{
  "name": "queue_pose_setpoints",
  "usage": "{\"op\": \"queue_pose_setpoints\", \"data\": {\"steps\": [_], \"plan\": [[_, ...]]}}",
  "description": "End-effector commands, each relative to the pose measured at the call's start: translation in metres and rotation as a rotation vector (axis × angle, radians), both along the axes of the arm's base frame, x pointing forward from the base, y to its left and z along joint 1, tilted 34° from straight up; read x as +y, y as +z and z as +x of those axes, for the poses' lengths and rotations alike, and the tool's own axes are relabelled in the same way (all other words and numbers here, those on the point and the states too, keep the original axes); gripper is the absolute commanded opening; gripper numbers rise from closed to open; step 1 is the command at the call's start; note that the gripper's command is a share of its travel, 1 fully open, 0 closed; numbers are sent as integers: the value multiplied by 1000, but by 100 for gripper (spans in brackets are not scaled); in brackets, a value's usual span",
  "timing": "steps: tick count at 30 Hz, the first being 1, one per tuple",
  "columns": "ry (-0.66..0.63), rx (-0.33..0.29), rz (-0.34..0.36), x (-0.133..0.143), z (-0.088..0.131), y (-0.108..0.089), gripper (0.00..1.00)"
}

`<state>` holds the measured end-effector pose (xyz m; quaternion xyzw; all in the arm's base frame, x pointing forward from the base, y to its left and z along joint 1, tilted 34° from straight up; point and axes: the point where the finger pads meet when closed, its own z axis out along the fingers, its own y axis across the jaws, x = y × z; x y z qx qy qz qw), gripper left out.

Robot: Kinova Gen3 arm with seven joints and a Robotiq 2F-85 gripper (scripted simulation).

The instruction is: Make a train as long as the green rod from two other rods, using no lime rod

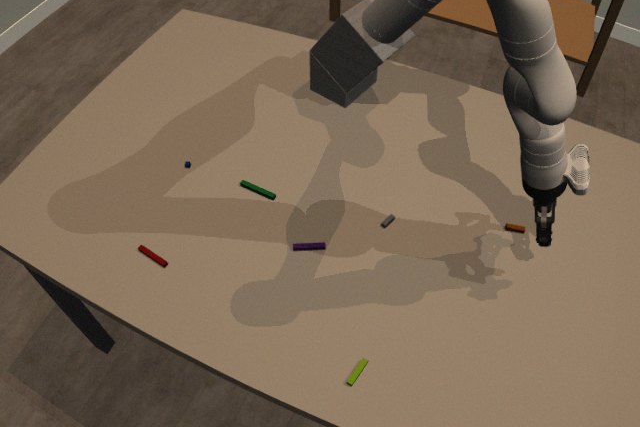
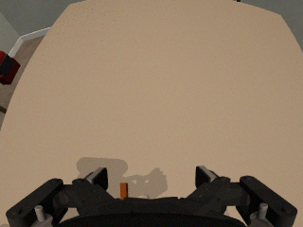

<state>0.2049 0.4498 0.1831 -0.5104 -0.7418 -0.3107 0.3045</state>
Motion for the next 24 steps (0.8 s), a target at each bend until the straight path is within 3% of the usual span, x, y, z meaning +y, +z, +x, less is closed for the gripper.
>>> {"op": "queue_pose_setpoints", "data": {"steps": [1,24], "plan": [[-1,3,1,0,0,0,100],[-66,59,-12,3,-9,-6,100]]}}
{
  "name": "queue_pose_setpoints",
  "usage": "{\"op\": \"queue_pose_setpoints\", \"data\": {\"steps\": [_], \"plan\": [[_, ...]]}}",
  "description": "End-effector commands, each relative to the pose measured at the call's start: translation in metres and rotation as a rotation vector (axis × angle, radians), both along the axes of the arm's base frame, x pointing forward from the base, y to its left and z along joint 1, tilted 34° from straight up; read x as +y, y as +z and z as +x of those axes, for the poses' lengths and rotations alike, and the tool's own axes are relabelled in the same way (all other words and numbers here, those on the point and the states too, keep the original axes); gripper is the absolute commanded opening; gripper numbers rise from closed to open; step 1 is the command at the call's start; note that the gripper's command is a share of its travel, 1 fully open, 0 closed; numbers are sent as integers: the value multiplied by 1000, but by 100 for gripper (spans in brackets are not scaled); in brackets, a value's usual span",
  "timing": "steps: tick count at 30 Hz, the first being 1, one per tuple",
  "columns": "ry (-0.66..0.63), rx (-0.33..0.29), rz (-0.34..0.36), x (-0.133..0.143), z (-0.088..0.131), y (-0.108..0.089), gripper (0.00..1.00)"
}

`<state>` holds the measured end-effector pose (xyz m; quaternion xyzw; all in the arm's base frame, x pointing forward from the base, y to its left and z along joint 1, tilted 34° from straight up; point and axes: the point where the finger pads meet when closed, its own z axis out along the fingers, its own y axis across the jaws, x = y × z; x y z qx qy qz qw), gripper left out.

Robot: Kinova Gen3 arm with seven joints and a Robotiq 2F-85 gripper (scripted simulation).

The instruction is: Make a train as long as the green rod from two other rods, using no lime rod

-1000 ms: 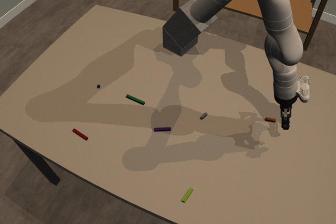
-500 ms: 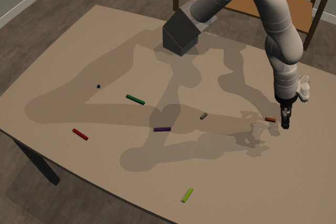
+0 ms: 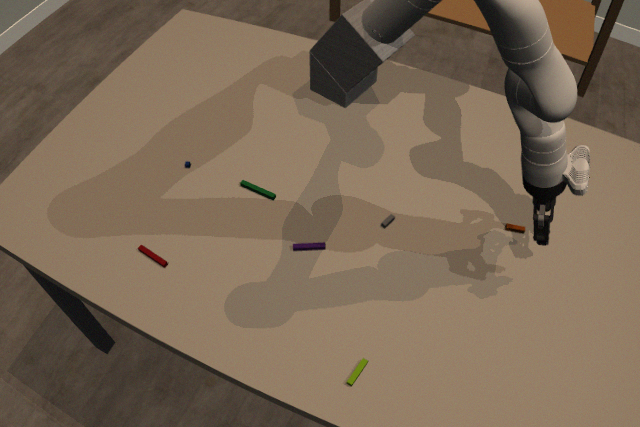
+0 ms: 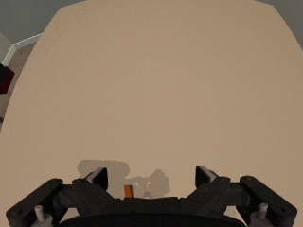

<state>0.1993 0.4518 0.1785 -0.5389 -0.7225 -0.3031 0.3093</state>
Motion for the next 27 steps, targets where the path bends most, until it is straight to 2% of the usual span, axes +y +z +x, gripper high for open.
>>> {"op": "queue_pose_setpoints", "data": {"steps": [1,17,18,25,27], "plan": [[-12,15,-1,1,-4,-1,100],[-33,33,-6,1,-7,-3,100],[-54,51,-11,2,-10,-5,100],[-54,51,-11,2,-10,-5,100],[-74,68,-17,2,-13,-8,100]]}}
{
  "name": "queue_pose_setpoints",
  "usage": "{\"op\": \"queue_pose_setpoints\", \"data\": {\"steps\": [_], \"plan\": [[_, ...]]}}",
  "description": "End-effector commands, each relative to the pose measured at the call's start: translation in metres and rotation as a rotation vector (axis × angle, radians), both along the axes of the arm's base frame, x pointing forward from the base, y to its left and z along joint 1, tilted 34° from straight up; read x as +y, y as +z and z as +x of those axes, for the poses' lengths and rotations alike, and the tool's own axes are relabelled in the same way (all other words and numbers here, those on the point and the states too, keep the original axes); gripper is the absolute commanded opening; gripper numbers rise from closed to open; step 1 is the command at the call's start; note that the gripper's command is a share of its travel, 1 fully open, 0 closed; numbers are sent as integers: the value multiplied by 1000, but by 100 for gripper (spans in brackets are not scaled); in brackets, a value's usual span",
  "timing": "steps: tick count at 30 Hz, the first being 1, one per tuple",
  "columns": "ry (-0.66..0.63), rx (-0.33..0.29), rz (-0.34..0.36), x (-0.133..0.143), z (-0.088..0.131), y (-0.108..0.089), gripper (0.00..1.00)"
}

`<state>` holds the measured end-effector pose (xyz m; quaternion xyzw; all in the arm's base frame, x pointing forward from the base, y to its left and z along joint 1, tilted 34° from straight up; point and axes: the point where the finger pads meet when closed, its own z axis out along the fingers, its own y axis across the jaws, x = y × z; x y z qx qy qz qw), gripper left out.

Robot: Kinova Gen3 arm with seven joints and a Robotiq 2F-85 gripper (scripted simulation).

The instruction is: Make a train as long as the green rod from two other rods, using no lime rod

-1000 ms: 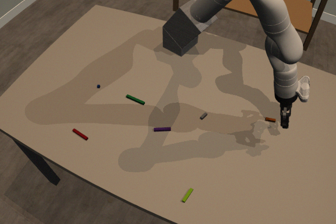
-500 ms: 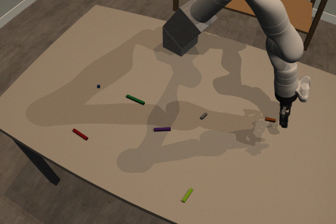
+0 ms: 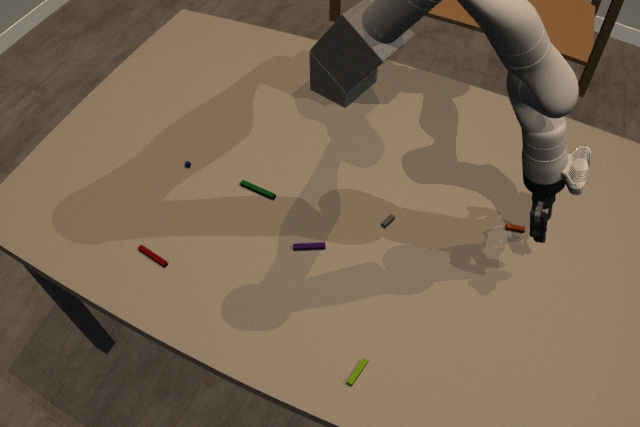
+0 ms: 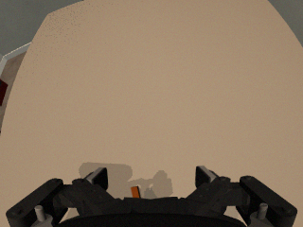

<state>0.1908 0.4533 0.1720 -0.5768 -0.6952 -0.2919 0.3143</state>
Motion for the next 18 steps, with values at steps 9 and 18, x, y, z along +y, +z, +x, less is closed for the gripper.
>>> {"op": "queue_pose_setpoints", "data": {"steps": [9,18], "plan": [[-21,26,-6,0,-7,-3,100],[-41,42,-12,0,-10,-6,100]]}}
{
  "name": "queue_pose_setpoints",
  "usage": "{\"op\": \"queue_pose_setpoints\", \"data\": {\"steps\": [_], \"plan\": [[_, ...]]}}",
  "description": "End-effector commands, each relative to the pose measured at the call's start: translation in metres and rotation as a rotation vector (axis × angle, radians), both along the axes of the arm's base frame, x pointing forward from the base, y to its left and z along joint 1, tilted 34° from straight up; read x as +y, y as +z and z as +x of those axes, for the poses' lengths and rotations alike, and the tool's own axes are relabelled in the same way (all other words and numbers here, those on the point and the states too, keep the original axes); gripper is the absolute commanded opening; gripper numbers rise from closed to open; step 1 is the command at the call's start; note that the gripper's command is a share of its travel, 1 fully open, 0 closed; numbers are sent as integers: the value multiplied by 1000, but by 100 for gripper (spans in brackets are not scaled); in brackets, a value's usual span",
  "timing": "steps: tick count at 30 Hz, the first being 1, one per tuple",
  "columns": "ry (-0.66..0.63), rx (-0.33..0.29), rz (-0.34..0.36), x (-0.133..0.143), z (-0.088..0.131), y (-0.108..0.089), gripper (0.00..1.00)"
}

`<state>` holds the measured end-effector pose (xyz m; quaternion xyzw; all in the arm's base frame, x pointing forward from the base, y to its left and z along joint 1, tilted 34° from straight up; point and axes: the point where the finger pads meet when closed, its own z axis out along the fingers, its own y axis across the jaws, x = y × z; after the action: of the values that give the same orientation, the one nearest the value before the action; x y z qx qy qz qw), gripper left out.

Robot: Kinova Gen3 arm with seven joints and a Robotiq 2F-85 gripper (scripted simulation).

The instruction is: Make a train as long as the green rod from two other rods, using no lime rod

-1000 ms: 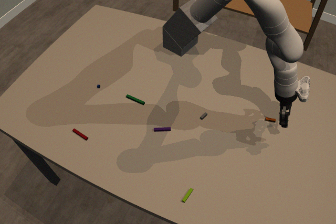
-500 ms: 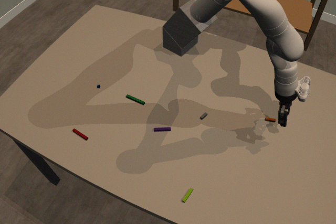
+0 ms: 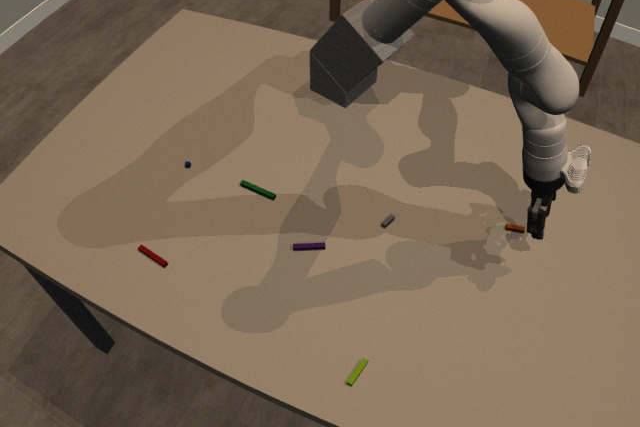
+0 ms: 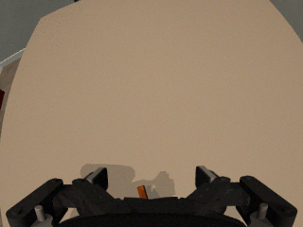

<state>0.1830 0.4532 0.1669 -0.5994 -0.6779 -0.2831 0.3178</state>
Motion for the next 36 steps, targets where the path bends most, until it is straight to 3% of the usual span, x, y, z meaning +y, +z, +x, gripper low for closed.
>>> {"op": "queue_pose_setpoints", "data": {"steps": [1,36], "plan": [[3,3,0,0,-2,-1,100],[-94,80,-36,-4,-15,-13,100]]}}
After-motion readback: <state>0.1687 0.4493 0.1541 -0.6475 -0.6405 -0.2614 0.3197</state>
